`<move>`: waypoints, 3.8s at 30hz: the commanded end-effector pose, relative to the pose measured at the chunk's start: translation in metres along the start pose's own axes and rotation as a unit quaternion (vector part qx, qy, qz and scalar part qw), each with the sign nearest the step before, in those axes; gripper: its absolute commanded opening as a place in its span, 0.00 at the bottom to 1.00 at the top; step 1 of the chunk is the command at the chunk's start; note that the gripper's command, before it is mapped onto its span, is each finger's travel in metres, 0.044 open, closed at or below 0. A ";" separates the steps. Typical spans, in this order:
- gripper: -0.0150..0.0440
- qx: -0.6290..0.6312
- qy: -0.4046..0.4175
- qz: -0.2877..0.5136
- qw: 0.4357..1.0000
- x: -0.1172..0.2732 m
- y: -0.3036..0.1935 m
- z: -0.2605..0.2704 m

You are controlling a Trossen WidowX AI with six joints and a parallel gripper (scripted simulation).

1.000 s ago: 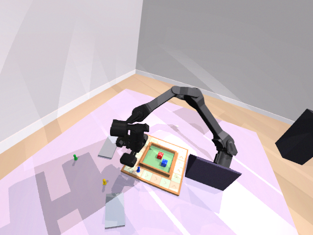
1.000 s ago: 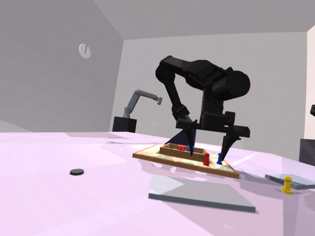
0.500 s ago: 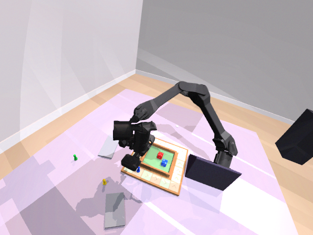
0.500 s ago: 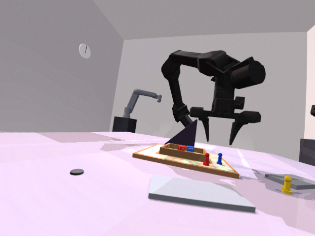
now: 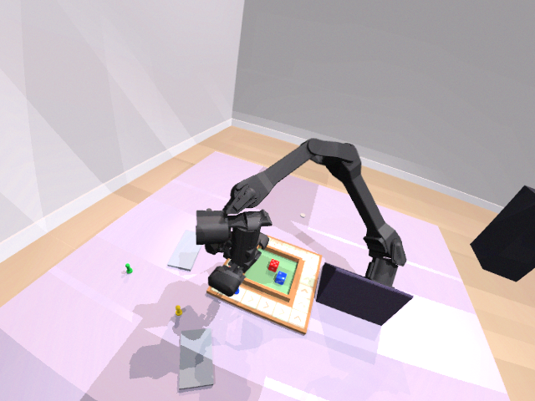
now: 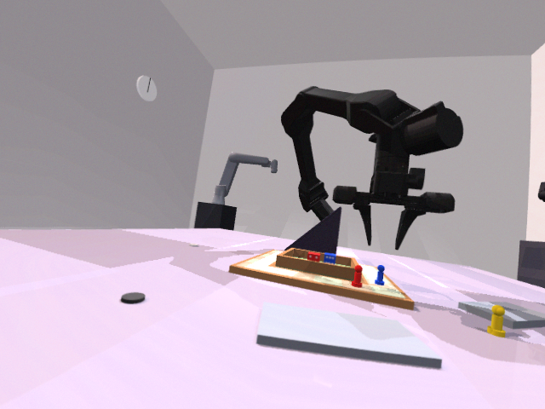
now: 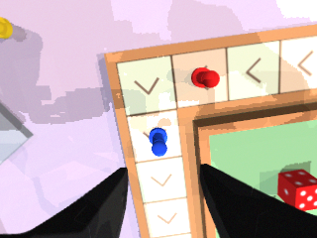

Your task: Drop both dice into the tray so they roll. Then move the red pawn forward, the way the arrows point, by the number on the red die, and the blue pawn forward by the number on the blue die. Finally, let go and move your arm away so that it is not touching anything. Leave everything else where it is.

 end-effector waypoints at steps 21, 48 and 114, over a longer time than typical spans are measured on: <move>0.59 -0.001 0.000 0.002 1.000 -0.038 0.000 0.001; 0.25 -0.001 0.000 0.002 1.000 -0.056 -0.001 0.000; 0.25 0.000 0.001 0.003 1.000 -0.012 -0.092 -0.002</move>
Point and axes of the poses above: the point midway between the two fingers, 35 mm back from their tips, its own x axis back along the fingers, its own z axis across the jaws, y = z × x, the point moved 6 cm from there along x, back along the fingers, and after that the axes turned 2 degrees about x, right-handed, at the moved point
